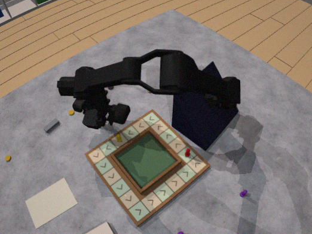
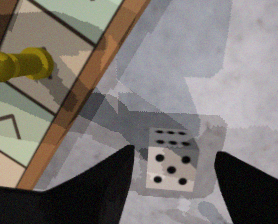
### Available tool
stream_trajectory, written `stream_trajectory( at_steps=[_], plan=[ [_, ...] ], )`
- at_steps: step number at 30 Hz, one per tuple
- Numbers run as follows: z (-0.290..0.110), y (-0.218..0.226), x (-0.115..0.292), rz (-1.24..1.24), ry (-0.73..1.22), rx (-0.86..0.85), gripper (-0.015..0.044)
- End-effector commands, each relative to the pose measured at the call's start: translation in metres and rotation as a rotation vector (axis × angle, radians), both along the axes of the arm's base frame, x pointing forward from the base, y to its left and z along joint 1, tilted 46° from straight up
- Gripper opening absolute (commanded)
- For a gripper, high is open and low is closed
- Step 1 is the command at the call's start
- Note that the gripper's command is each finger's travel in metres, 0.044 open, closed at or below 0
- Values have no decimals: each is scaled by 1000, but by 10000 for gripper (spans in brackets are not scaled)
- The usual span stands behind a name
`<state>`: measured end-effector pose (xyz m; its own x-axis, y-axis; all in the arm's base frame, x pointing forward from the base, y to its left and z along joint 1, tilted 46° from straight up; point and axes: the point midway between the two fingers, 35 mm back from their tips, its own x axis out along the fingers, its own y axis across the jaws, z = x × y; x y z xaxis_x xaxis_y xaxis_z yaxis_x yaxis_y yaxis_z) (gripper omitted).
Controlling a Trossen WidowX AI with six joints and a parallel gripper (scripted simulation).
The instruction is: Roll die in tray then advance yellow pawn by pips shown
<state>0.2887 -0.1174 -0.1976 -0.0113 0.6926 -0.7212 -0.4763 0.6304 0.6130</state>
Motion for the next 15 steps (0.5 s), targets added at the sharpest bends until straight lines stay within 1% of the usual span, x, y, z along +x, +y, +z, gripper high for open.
stream_trajectory(
  at_steps=[1,11,14,15],
  plan=[
    [-3,4,-2,-2,9,10,144],
    [-3,4,-2,-2,9,10,77],
    [0,1,-2,-3,12,10,0],
    [3,-2,-1,-5,16,9,0]
  ],
)
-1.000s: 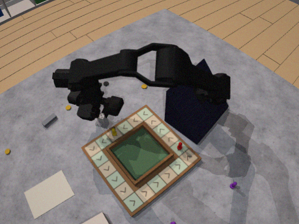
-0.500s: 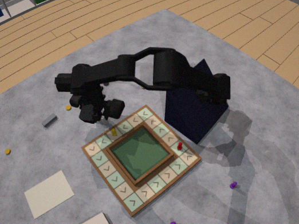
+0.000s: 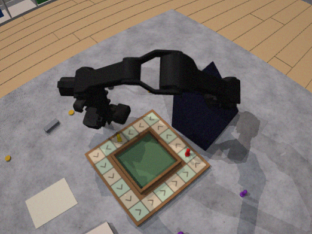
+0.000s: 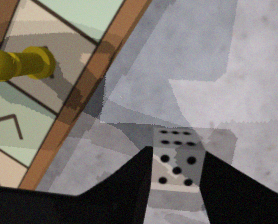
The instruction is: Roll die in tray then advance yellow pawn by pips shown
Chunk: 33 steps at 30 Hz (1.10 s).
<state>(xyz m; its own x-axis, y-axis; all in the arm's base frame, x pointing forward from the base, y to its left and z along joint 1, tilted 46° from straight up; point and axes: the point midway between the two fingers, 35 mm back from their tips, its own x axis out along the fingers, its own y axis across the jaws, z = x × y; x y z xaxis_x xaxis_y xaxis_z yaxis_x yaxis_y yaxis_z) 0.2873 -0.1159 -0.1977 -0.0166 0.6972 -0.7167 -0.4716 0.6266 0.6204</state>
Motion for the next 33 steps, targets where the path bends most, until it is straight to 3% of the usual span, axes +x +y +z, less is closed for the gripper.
stream_trajectory(
  at_steps=[1,20,33],
  plan=[
    [7,-8,1,-7,13,3,0],
    [85,-84,11,-2,4,-1,0],
    [101,-66,18,-183,178,-9,0]
  ],
)
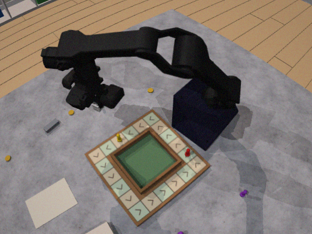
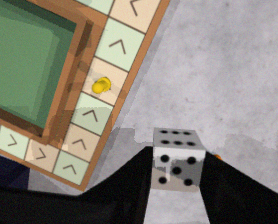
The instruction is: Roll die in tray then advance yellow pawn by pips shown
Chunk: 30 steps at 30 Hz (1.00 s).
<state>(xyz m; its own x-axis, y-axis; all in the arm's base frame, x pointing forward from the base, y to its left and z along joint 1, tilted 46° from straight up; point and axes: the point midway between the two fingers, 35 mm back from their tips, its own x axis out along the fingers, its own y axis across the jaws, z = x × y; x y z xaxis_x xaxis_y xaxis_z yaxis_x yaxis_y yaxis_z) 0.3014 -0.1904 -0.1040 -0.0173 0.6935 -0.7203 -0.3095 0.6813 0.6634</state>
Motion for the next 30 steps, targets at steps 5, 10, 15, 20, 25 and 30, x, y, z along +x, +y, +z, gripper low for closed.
stream_trajectory(
  at_steps=[5,10,15,20,25,30],
  plan=[
    [16,20,7,-163,157,-5,0],
    [25,32,9,-270,258,-9,0],
    [34,44,10,-377,360,-12,0],
    [42,56,11,-483,462,-14,0],
    [50,69,11,-589,564,-16,0],
    [58,81,10,-695,666,-17,0]
  ],
)
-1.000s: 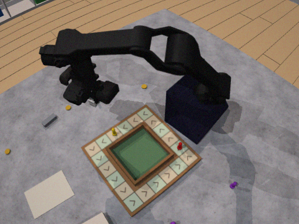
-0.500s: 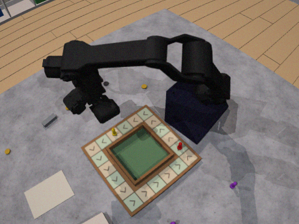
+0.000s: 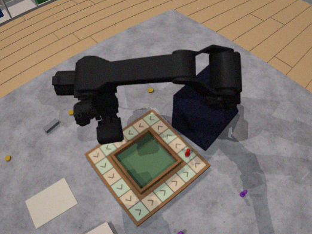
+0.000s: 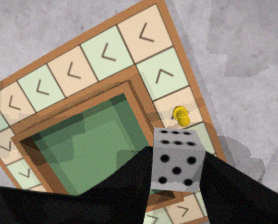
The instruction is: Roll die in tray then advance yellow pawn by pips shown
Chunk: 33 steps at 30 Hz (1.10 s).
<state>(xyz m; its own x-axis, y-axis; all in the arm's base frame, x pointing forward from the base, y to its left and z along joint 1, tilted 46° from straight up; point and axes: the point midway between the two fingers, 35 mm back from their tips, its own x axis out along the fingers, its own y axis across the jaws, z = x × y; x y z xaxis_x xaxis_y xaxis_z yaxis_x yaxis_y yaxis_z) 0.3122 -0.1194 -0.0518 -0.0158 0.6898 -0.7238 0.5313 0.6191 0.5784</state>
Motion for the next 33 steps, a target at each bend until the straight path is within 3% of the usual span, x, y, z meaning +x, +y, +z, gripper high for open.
stream_trajectory(
  at_steps=[1,33],
  plan=[
    [8,13,-1,-84,81,2,0],
    [50,93,-26,-749,737,2,0]
  ],
)
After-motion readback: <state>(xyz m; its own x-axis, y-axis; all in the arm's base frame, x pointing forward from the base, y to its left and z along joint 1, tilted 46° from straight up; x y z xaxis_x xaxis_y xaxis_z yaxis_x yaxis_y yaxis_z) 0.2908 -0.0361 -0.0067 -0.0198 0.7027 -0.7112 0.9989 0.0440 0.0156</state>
